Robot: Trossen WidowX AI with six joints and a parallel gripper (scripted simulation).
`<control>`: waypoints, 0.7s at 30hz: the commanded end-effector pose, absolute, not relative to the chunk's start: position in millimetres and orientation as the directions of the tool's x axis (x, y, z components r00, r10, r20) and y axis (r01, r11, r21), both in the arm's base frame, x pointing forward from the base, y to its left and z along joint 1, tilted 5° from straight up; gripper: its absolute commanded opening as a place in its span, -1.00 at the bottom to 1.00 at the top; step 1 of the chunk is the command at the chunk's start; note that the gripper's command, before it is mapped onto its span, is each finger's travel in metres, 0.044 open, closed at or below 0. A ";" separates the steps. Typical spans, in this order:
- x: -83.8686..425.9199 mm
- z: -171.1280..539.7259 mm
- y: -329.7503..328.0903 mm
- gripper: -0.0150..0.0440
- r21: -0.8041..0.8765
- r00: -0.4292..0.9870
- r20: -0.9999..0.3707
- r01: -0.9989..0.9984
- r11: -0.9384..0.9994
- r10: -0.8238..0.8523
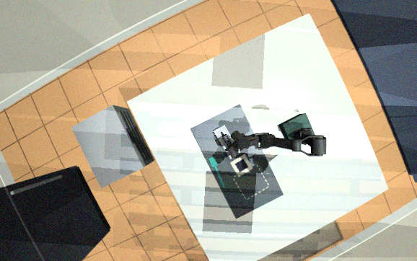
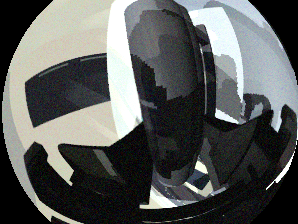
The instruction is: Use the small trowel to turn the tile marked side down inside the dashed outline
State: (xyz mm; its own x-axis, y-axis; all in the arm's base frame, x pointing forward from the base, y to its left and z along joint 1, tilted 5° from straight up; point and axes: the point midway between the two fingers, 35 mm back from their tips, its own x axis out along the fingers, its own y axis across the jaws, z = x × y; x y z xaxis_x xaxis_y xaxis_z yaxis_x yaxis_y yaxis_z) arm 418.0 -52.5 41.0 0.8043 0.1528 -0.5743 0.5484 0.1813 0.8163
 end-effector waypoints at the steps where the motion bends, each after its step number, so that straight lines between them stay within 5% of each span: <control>1: 417.4 40.9 -44.7 -0.49 0.818 0.806 -0.572 0.545 0.184 0.154; 21: 409.7 42.0 -12.9 -0.49 0.818 0.805 -0.572 0.546 0.182 0.156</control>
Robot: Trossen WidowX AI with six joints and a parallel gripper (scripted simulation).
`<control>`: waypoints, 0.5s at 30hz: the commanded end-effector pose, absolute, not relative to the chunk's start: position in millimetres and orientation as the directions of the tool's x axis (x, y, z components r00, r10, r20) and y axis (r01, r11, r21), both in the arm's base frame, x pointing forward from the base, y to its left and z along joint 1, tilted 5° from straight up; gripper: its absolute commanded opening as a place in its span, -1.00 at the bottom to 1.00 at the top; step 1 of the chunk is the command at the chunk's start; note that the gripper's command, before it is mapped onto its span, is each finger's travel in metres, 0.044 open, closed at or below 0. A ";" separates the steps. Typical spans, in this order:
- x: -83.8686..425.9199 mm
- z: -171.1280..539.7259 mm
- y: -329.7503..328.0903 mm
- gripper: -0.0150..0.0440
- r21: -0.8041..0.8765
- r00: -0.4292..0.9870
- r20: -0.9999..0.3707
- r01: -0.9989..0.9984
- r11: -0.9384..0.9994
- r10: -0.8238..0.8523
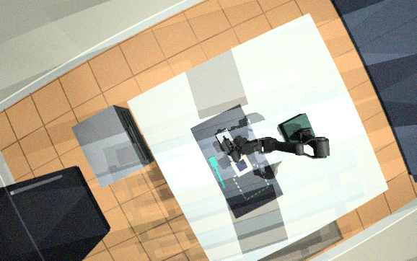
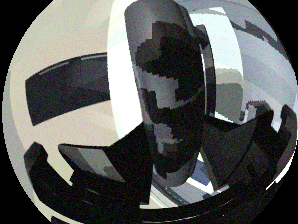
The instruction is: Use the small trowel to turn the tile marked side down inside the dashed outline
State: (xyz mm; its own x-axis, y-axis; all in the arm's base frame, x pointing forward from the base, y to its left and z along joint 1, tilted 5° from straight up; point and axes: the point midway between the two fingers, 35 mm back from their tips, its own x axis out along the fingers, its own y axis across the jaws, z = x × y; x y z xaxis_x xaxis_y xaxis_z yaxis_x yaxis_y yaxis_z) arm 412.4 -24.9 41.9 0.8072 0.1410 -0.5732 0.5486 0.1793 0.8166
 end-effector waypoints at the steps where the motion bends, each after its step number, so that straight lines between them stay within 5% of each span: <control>1: 409.3 42.1 -11.3 -0.49 0.818 0.805 -0.572 0.546 0.181 0.156; 15: 407.1 46.7 -6.2 -0.49 0.820 0.799 -0.572 0.553 0.147 0.185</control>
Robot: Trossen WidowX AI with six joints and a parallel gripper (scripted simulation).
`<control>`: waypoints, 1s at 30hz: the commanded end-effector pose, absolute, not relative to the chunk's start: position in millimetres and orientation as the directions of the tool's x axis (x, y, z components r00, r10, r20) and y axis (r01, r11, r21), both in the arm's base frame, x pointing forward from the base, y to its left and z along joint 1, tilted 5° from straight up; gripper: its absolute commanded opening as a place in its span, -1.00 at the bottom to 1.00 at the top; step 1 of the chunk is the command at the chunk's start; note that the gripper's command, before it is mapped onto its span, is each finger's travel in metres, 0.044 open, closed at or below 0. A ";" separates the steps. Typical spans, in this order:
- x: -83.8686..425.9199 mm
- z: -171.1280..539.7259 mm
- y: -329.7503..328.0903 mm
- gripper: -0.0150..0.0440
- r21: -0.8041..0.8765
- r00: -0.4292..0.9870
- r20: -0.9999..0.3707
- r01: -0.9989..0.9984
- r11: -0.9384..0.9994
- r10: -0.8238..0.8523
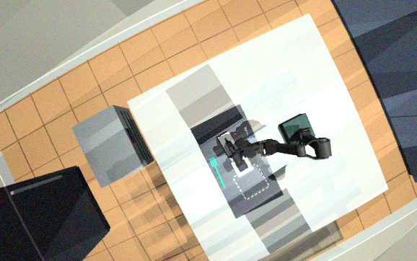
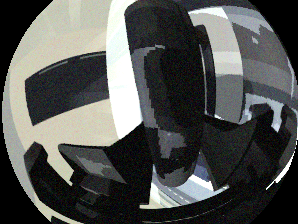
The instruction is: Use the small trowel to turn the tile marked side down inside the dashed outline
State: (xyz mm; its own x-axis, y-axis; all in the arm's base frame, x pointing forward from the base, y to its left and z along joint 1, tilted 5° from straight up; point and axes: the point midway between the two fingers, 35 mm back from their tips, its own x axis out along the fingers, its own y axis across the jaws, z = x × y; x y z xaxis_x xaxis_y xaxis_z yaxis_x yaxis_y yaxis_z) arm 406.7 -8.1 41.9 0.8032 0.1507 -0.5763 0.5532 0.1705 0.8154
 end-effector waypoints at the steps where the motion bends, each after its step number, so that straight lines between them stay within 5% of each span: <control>1: 407.2 48.7 -7.4 -0.49 0.820 0.796 -0.572 0.557 0.130 0.199; 30: 393.1 101.5 33.1 -0.49 0.820 0.790 -0.571 0.564 0.100 0.223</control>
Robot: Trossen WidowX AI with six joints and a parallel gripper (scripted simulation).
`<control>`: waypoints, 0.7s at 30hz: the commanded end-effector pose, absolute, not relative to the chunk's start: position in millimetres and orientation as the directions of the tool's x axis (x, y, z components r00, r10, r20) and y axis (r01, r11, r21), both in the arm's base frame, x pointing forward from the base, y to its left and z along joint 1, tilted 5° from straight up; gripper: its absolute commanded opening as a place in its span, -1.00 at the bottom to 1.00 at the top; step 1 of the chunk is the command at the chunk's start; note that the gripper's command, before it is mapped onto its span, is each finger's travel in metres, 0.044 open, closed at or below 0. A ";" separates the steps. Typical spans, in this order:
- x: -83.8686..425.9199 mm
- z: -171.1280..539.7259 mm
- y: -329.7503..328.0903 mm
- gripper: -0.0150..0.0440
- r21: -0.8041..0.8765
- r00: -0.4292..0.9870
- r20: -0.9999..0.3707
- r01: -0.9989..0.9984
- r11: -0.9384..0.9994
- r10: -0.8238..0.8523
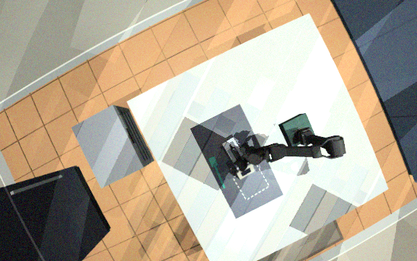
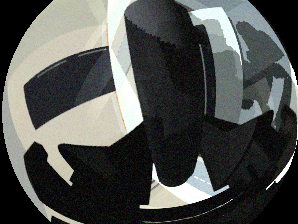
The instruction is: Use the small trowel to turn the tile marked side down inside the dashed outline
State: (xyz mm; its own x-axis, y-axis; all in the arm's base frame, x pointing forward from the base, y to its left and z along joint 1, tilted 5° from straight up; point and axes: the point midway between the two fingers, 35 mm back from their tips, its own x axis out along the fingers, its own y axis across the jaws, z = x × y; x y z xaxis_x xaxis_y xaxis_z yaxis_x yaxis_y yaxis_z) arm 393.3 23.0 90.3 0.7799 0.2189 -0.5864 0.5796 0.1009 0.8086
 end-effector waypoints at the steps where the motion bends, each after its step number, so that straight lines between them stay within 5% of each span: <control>1: 392.4 102.3 35.7 -0.49 0.820 0.790 -0.571 0.564 0.100 0.223; 21: 382.5 101.6 77.4 -0.49 0.820 0.790 -0.570 0.564 0.097 0.226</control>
